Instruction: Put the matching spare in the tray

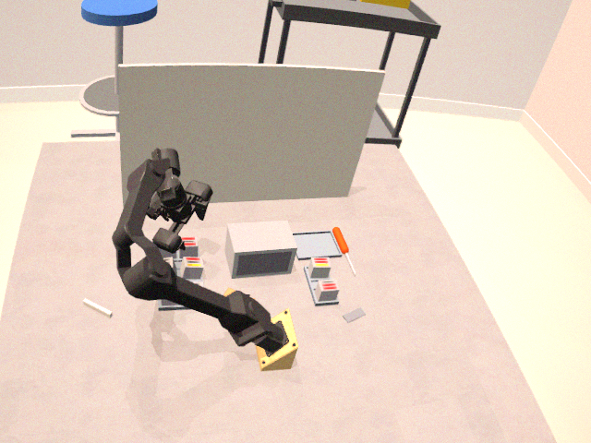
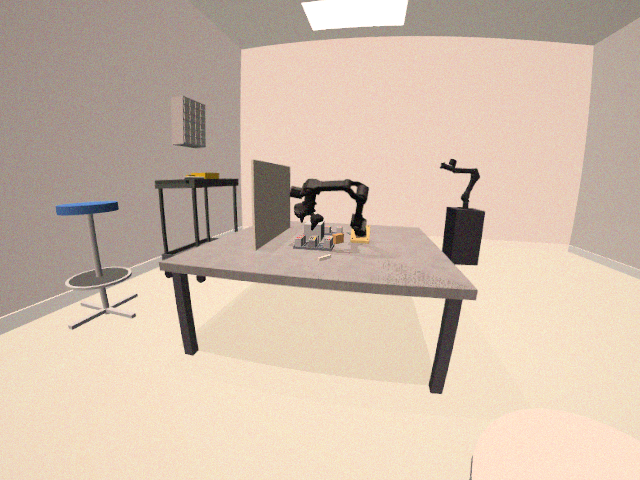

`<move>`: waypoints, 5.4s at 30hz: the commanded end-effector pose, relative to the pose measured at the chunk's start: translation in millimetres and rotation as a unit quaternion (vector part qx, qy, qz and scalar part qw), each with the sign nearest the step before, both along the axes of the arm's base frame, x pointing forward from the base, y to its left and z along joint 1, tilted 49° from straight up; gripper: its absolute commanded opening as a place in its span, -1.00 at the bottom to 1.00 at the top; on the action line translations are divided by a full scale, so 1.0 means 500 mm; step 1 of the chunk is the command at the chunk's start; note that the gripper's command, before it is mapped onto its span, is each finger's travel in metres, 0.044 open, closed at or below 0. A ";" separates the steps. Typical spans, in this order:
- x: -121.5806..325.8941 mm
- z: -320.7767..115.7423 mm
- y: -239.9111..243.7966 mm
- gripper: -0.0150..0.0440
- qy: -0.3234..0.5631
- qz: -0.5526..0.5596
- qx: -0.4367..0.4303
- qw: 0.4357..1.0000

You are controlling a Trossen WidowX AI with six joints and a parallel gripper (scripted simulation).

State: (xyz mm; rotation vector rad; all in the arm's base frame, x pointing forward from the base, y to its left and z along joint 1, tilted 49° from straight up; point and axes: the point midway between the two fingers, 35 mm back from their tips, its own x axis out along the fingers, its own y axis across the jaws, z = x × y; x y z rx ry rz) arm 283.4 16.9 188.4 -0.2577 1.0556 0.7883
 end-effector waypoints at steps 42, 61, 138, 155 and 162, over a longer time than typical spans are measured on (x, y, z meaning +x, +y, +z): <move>-0.074 0.061 0.111 0.53 -0.150 0.308 0.102 0.934; -0.065 0.019 0.156 0.53 -0.150 0.309 0.100 0.934; -0.065 0.021 0.155 -0.49 -0.152 0.309 0.101 0.934; -0.080 0.080 0.090 -0.49 -0.151 0.308 0.104 0.934; -0.056 0.067 0.065 -0.49 -0.147 0.296 0.103 0.938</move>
